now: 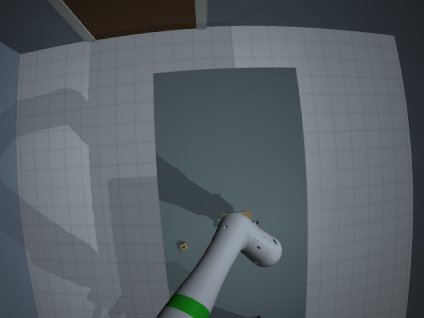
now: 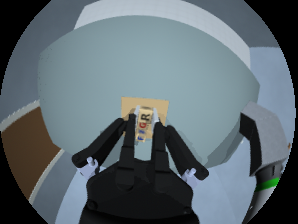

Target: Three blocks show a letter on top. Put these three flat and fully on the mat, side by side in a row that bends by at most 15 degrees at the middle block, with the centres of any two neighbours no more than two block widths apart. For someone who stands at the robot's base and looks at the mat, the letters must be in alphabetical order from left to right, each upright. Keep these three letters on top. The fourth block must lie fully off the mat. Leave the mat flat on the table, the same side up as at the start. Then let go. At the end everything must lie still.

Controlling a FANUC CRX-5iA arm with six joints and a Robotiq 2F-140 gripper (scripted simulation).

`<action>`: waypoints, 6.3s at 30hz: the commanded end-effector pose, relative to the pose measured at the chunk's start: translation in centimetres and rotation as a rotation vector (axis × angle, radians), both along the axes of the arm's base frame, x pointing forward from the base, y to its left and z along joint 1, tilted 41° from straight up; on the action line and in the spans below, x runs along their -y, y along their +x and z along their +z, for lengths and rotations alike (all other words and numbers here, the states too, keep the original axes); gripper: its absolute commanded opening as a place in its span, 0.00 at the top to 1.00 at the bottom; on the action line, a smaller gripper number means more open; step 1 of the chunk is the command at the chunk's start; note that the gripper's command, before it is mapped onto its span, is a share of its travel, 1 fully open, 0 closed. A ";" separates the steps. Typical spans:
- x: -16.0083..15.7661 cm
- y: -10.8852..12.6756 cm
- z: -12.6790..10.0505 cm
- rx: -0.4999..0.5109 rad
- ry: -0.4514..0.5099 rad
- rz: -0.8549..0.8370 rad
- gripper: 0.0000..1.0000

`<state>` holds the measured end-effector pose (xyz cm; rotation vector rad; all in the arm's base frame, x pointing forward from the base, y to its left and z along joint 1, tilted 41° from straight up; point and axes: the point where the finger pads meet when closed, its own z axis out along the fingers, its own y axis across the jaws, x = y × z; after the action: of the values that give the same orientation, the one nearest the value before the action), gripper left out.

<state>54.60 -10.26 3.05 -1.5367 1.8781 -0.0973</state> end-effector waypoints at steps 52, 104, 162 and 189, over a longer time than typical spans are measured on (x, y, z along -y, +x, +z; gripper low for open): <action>-1.6 2.6 -3.4 0.001 0.000 0.000 0.84; -1.6 2.6 -3.4 0.001 0.000 0.000 0.72; 1.6 -2.4 3.4 0.001 0.000 0.000 0.00; 3.8 -5.6 7.8 0.001 0.000 0.000 0.00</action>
<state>49.61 -13.57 9.95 -1.5366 1.8779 -0.0980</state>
